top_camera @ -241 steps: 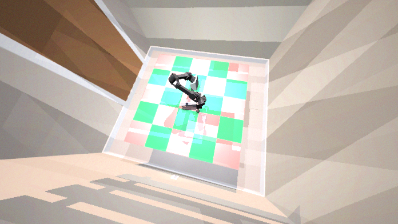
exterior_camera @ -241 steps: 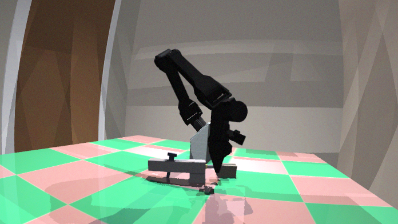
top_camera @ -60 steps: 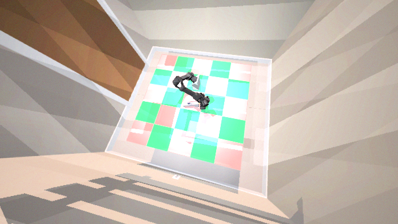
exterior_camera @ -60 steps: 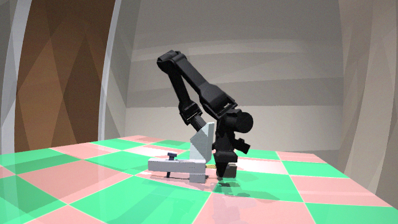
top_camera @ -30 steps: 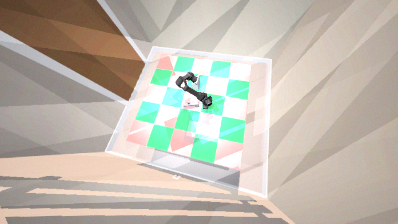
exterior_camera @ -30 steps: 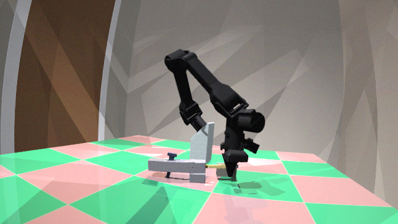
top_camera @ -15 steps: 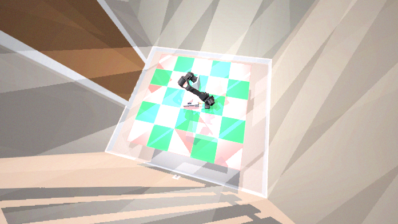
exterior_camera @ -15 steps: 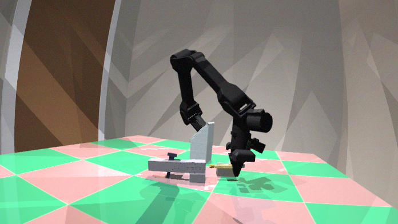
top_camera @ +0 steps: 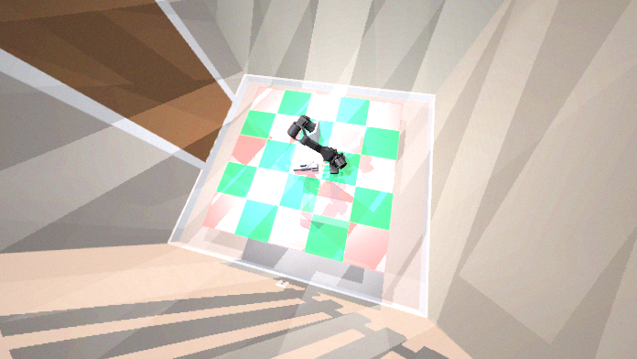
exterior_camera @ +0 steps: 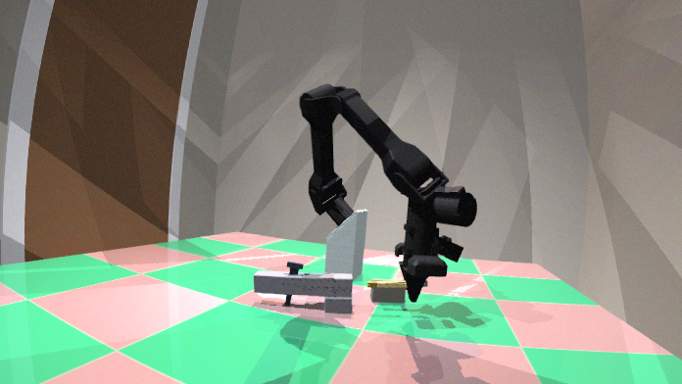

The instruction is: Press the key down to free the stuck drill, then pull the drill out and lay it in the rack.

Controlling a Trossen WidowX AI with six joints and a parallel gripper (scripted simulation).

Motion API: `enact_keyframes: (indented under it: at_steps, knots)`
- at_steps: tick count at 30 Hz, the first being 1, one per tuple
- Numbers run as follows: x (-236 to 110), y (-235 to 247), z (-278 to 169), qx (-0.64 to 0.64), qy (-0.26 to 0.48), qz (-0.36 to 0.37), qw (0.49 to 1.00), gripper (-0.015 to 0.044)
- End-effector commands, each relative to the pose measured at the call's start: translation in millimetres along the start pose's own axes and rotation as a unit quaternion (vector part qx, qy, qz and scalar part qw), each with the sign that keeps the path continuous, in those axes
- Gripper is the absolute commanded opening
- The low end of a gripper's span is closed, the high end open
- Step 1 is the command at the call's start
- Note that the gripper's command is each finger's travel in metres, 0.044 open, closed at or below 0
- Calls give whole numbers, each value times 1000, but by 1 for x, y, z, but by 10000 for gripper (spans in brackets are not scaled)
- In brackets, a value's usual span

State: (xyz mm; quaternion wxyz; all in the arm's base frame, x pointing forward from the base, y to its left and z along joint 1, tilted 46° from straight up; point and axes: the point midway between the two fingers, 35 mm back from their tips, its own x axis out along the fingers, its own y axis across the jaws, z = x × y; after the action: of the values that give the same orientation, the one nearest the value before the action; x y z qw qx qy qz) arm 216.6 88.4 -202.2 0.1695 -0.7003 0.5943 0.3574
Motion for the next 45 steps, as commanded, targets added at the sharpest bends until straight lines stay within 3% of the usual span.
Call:
enact_keyframes:
  at_steps: [1,45]
  knots:
    - [-3,0,0,2,-2,0,1000,0]
    - [-19,3,-1,2,-2,0,1000,0]
